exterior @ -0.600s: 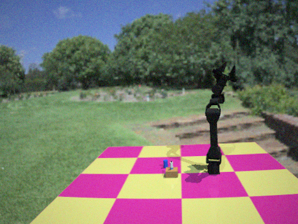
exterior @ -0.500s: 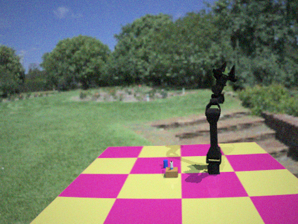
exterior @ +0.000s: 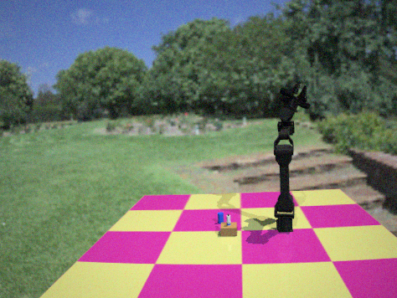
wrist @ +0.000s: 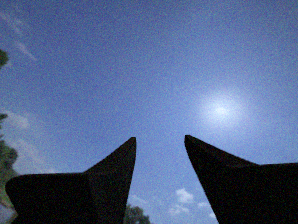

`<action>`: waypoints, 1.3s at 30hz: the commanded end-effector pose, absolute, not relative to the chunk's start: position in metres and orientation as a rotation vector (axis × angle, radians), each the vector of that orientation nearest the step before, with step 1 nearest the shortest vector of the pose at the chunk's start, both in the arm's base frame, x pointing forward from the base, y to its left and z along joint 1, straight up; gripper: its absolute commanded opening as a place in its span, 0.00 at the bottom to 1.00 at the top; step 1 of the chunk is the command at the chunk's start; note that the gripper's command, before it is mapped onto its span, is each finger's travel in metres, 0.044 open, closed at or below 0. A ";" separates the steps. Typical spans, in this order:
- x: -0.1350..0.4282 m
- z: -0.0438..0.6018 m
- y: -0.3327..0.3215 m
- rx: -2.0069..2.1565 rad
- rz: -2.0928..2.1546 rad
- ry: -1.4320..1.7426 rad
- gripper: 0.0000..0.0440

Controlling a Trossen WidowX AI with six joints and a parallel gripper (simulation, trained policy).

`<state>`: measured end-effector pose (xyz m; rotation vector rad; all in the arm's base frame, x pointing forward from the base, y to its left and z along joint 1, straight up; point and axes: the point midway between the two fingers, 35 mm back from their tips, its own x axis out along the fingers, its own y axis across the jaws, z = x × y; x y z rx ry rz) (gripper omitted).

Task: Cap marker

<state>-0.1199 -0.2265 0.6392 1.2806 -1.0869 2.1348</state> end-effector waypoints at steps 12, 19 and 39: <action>-0.105 0.647 -0.244 1.367 2.229 -1.187 0.60; -0.096 0.647 -0.255 1.413 2.273 -1.243 0.62; -0.067 0.638 -0.284 1.553 2.392 -1.406 0.66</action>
